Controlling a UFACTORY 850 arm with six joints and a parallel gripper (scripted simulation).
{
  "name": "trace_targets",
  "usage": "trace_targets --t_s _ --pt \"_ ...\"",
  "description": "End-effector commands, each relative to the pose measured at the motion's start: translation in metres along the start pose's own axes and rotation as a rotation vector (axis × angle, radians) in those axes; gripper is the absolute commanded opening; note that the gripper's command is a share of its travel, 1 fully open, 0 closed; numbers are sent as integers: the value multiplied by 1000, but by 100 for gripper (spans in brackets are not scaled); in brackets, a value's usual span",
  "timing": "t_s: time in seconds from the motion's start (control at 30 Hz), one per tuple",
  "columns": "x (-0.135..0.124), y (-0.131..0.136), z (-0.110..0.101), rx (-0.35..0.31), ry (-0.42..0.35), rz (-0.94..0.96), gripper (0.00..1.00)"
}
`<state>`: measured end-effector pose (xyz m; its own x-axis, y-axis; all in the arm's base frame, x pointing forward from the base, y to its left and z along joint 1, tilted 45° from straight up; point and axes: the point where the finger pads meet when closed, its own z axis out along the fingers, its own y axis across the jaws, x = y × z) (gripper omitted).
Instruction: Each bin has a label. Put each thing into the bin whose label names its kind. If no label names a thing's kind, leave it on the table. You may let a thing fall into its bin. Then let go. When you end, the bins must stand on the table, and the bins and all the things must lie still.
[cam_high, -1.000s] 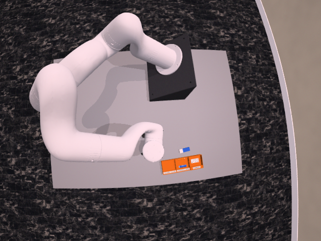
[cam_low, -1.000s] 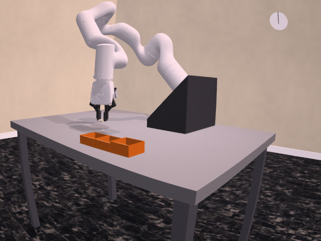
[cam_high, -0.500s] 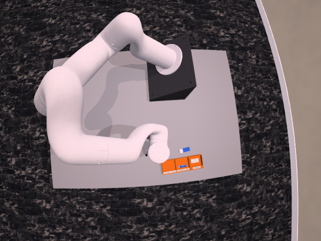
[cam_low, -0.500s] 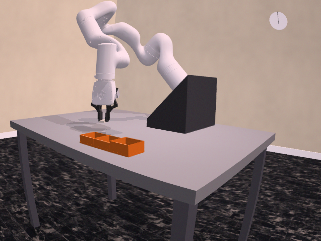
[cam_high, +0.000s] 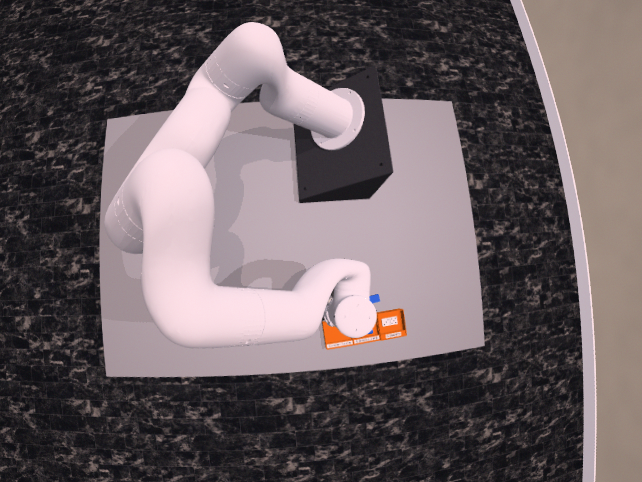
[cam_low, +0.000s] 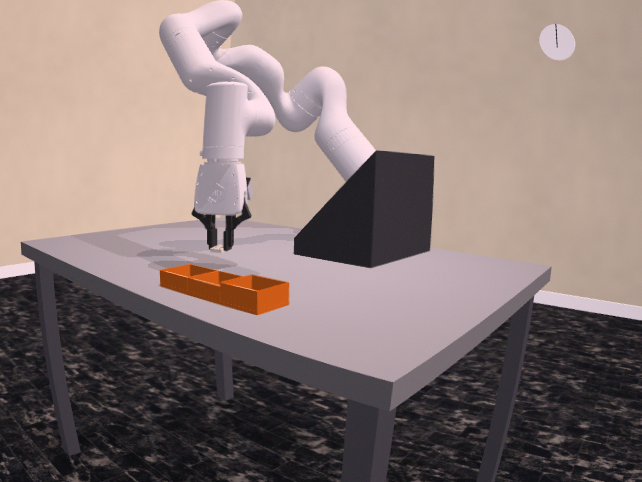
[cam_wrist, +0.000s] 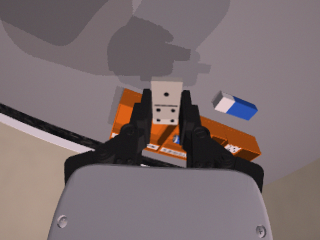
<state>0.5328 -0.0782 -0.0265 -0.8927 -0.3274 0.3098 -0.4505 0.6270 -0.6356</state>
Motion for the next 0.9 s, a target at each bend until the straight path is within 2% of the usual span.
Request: trace_targets --t_s 0.0,0.07,0.53,0.63,0.87 --pt "-16 12 0 0 0 1 0" --pt "-16 12 0 0 0 1 0" --pt "-79 68 0 0 0 1 0" --pt "-81 70 0 0 0 1 0" --pt "-113 98 0 2 -3 -297 0"
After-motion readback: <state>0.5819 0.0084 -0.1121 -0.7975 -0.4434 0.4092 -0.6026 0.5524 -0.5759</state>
